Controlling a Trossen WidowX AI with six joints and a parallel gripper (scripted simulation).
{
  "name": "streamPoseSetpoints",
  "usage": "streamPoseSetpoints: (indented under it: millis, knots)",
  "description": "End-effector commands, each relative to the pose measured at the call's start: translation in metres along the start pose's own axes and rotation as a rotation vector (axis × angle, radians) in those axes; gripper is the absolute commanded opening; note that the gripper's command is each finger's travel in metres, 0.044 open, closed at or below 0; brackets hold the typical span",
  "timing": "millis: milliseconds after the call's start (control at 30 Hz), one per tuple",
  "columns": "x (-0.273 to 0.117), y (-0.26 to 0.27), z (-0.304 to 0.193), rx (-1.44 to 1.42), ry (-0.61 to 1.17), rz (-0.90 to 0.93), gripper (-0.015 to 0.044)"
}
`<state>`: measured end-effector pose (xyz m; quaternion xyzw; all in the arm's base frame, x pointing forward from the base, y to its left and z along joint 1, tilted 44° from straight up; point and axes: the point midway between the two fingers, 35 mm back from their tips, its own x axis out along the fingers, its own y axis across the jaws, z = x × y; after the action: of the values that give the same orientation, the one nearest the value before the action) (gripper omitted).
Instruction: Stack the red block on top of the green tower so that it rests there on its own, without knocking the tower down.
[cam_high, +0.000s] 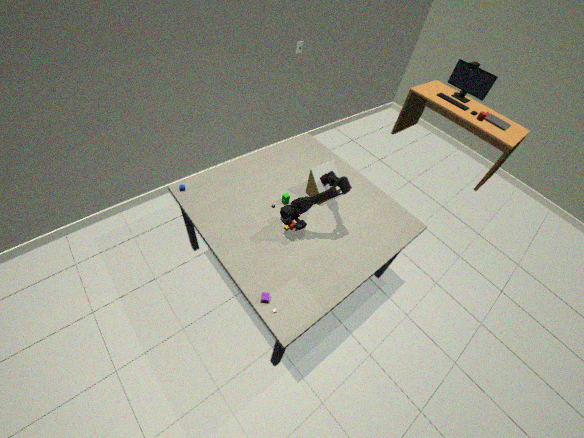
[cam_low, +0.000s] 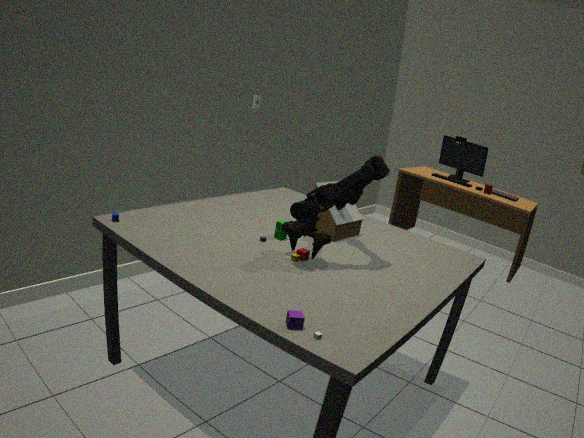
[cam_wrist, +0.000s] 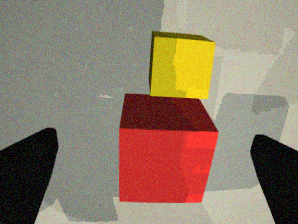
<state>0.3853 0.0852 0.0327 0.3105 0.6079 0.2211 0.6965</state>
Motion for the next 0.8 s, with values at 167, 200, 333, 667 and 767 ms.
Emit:
streamPoseSetpoints:
  millis: [167, 200, 333, 667, 767]
  knots:
    - [0.0133, -0.0018, -0.0036, 0.008, 0.008, -0.004, 0.0440]
    - [0.0133, -0.0018, -0.0036, 0.008, 0.008, -0.004, 0.0440]
    - [0.0133, -0.0018, -0.0036, 0.008, 0.008, -0.004, 0.0440]
    - [0.0127, -0.0019, -0.0036, 0.008, 0.008, -0.004, 0.0414]
    - [0.0127, -0.0019, -0.0036, 0.008, 0.008, -0.004, 0.0335]
